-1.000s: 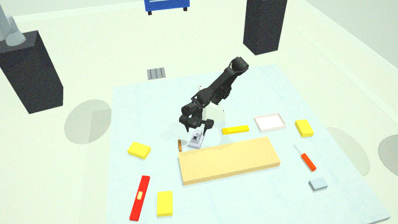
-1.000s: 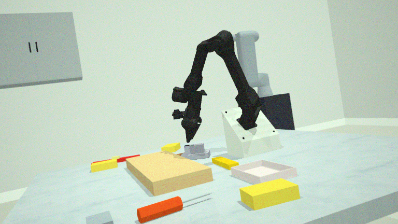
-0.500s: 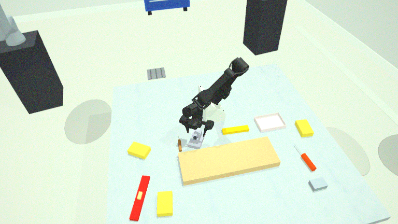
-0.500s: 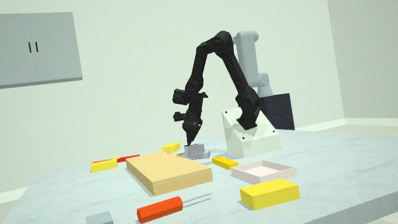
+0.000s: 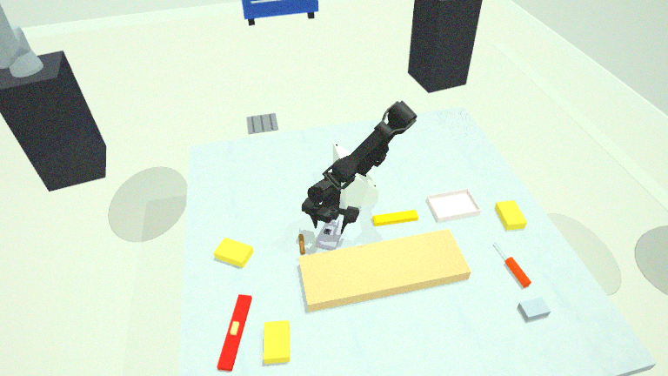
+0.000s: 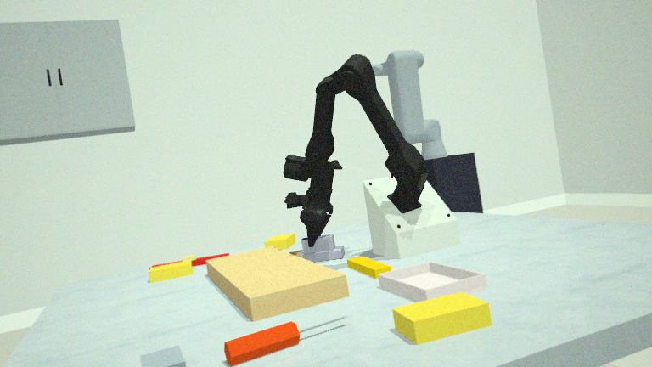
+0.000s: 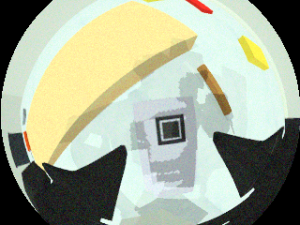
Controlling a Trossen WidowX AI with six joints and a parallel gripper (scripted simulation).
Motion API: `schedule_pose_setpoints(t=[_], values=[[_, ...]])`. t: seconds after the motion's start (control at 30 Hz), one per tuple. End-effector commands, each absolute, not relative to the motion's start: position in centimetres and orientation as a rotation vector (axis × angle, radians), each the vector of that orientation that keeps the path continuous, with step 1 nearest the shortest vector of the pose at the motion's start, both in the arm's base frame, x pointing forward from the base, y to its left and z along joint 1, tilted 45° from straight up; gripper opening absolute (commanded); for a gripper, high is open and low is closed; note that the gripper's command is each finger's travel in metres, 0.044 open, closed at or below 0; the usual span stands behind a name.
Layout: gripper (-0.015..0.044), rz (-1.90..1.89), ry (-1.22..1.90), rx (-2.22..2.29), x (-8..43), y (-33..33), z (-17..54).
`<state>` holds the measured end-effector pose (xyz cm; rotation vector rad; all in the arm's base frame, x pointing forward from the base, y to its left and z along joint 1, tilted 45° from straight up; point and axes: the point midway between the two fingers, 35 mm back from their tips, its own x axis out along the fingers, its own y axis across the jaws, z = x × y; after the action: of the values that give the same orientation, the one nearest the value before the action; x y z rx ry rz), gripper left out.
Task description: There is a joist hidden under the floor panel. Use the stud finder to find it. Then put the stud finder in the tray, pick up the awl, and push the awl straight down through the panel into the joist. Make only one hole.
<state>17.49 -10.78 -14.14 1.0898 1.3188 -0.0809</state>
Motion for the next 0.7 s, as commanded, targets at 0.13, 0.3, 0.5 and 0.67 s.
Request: schedule_pose_setpoints(t=[0.13,0.3,0.5,0.67], values=[[0.0440,-0.076,1.325,1.108,17.41,-9.46,-15.03],[0.0387,-0.075,1.325,1.108,17.42,-9.30,-15.16],[0.0308,-0.075,1.325,1.108,17.42,-9.30,-15.16],[0.0275,-0.075,1.325,1.108,17.42,-9.30,-15.16]])
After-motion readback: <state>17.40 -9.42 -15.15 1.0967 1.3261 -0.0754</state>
